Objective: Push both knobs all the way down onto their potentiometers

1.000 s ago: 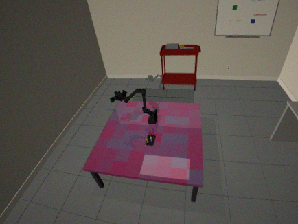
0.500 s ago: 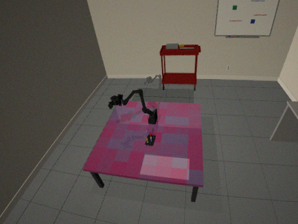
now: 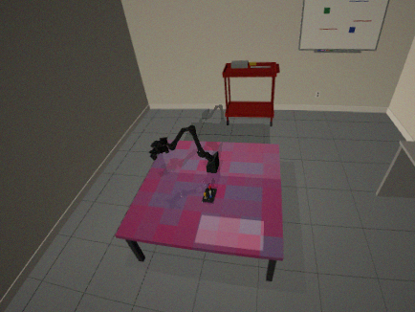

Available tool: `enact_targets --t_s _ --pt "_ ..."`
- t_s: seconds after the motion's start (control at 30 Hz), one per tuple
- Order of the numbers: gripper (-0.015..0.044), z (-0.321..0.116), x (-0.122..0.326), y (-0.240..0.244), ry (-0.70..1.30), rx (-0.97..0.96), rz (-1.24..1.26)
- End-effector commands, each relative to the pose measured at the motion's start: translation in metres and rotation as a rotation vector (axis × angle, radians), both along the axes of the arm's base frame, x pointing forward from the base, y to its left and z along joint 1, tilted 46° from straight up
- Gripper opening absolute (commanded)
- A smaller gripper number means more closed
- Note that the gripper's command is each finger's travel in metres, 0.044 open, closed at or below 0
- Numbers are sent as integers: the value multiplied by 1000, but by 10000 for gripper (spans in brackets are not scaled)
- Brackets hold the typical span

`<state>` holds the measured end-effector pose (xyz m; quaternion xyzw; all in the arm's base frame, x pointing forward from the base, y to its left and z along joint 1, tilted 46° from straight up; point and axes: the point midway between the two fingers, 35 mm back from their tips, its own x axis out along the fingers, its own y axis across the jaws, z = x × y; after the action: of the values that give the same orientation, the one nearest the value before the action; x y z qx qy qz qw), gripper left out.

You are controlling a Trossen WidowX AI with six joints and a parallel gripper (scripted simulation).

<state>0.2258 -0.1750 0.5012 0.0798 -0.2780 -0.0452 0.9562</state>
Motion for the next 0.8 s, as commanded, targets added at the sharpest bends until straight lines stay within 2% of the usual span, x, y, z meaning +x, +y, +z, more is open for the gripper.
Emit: enact_targets --t_s 0.0,0.53,0.77 --pt "0 -12 13 -12 18 51 -6" --pt "0 -74 77 -38 144 360 26" --pt "0 -102 103 -36 224 451 51"
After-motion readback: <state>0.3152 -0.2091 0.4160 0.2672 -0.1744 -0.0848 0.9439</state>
